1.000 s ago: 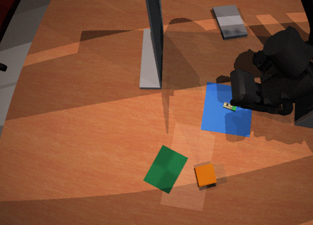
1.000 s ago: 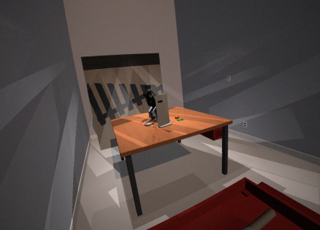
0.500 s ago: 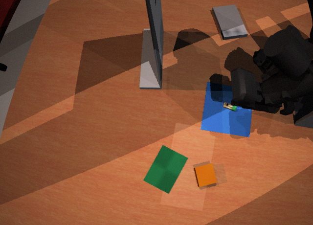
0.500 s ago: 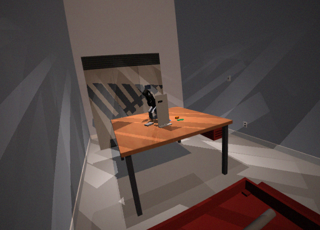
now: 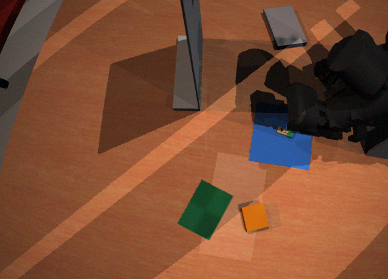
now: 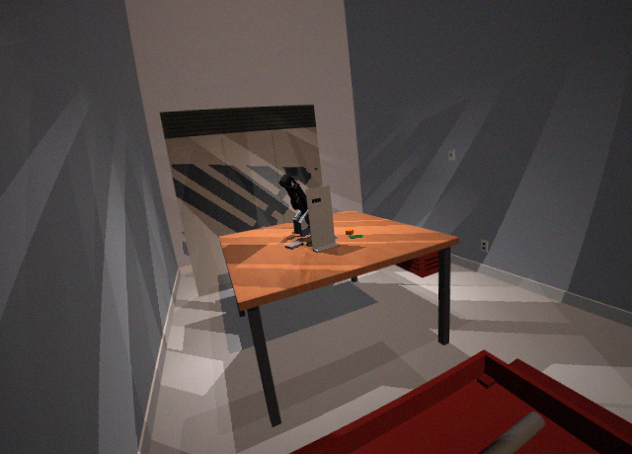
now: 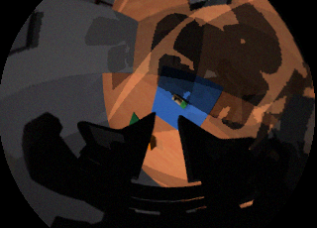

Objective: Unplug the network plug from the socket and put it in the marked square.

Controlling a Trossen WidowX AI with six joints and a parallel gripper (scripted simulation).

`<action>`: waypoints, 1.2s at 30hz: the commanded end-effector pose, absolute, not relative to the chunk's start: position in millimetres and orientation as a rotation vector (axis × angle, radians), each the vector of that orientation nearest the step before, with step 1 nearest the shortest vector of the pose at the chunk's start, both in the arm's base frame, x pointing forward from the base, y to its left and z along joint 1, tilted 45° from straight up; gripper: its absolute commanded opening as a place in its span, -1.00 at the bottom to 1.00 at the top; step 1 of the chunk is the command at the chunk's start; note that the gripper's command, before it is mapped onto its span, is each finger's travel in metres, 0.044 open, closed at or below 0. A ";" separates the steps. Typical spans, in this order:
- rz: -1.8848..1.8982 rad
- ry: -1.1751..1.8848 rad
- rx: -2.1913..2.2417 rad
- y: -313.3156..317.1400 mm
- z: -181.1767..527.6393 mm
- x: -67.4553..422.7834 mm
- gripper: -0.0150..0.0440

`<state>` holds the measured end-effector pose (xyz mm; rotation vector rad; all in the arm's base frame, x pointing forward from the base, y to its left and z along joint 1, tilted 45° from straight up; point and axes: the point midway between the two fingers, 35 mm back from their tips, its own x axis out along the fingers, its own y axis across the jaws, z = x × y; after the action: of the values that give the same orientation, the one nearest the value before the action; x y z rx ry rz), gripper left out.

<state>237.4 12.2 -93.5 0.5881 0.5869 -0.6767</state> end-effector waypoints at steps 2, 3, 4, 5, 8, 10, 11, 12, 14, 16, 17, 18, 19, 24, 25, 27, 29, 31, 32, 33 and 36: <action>-0.674 0.576 0.599 16.3 -89.2 239.7 0.04; -0.674 0.577 0.599 16.8 -88.9 239.7 0.04; -0.674 0.577 0.599 17.4 -88.5 239.7 0.04; -0.674 0.577 0.599 17.9 -88.1 239.6 0.04; -0.675 0.577 0.599 19.5 -86.8 239.5 0.04; -0.675 0.578 0.599 20.5 -86.0 239.4 0.04; -0.675 0.578 0.599 21.0 -85.6 239.4 0.04; -0.675 0.578 0.599 21.5 -85.1 239.3 0.04; -0.675 0.578 0.600 22.6 -84.2 239.2 0.04; -0.675 0.578 0.600 23.6 -83.4 239.0 0.04; -0.675 0.578 0.600 24.1 -82.9 239.0 0.04; -0.675 0.579 0.600 24.6 -82.4 238.9 0.04; -0.675 0.579 0.600 25.1 -82.0 238.8 0.04; -0.675 0.579 0.600 27.6 -79.6 238.4 0.04; -0.675 0.579 0.600 28.1 -79.1 238.3 0.04; -0.675 0.579 0.600 29.1 -78.2 238.0 0.04; -0.675 0.579 0.600 30.1 -77.2 237.8 0.04; -0.675 0.579 0.600 31.0 -76.2 237.6 0.04; -0.675 0.579 0.600 31.5 -75.7 237.5 0.04; -0.675 0.579 0.600 32.0 -75.1 237.3 0.04; -0.675 0.579 0.600 33.5 -73.6 236.9 0.04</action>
<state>235.0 30.3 -77.7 0.5890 0.5899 -0.6788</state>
